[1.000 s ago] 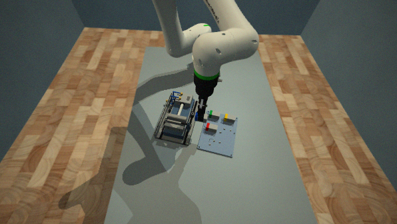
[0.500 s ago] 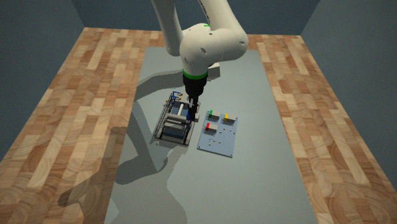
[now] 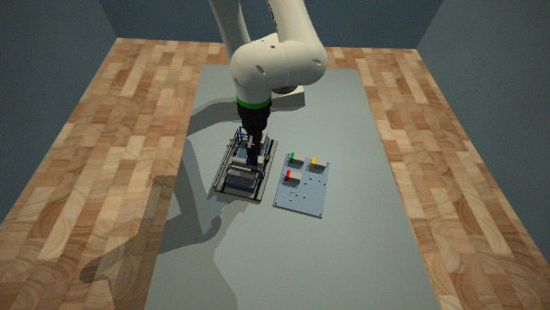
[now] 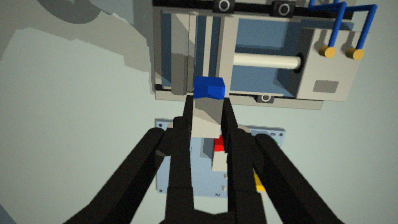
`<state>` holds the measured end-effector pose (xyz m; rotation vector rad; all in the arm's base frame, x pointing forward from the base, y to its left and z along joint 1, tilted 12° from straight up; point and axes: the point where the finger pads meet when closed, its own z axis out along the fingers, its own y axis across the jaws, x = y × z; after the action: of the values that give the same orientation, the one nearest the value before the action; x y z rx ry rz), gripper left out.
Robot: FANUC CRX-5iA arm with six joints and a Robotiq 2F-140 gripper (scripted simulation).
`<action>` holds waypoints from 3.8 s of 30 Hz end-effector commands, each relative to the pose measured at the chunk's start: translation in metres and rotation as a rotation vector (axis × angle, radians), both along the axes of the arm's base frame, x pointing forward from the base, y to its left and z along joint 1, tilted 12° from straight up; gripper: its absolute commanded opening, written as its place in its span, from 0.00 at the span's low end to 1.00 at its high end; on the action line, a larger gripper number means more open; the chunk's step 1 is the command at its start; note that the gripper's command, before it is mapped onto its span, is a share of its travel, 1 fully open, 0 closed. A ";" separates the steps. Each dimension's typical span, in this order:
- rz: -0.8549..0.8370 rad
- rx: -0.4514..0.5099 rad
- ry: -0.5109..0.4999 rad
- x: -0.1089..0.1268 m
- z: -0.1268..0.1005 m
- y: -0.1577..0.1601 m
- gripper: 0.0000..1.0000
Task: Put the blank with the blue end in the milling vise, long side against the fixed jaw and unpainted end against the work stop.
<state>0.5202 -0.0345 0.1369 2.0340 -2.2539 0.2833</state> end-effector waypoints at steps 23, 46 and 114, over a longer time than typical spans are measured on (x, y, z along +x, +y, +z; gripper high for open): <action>0.000 0.000 -0.002 0.004 0.012 -0.061 0.10; 0.000 0.000 -0.002 0.004 0.012 -0.060 0.10; 0.000 0.000 -0.002 0.005 -0.018 -0.055 0.10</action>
<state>0.5246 -0.0893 0.1229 2.0340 -2.2538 0.2829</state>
